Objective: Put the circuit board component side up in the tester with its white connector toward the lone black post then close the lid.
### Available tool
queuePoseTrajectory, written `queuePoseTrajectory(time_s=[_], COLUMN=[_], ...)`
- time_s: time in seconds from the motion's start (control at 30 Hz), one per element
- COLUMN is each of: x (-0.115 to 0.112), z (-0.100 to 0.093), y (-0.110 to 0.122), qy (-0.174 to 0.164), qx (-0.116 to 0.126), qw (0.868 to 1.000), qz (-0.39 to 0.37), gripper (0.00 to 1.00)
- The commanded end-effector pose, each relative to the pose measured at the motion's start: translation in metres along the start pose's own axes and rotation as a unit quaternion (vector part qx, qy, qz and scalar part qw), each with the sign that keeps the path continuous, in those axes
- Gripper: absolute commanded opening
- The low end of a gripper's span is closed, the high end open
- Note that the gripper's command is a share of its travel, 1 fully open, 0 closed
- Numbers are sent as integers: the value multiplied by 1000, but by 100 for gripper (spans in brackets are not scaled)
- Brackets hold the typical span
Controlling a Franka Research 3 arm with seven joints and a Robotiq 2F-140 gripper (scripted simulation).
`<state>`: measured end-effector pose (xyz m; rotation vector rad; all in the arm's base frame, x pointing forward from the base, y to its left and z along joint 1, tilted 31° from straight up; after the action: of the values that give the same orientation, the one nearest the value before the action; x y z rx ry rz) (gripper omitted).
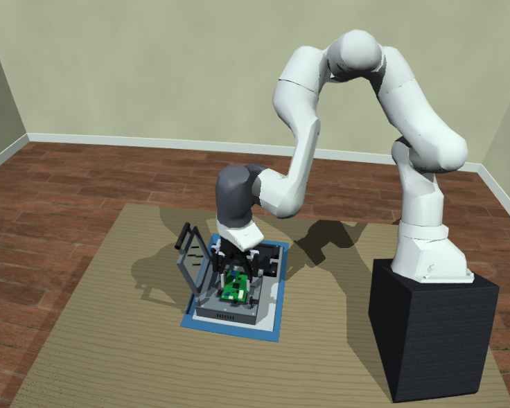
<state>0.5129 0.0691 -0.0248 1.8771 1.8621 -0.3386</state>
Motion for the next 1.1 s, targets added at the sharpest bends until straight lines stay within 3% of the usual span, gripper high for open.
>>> queuePoseTrajectory(time_s=[0.0,0.63,0.67,1.07], x=[0,0,0,0], z=[1,3,3,3], y=[2,2,2,2], qy=[1,1,1,1], qx=[-2,-2,-2,-2], qw=[1000,1000,1000,1000], qz=[0,0,0,0], gripper=[46,46,58,58])
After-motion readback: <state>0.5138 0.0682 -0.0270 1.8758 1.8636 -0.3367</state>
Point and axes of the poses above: the point where the finger pads meet when closed, its own z axis out along the fingers, its own y axis across the jaws, x = y × z, the point moved 5 cm from there along -z, back along the fingers, and after that the axes turned 9 degrees about z, right-handed, at the moved point
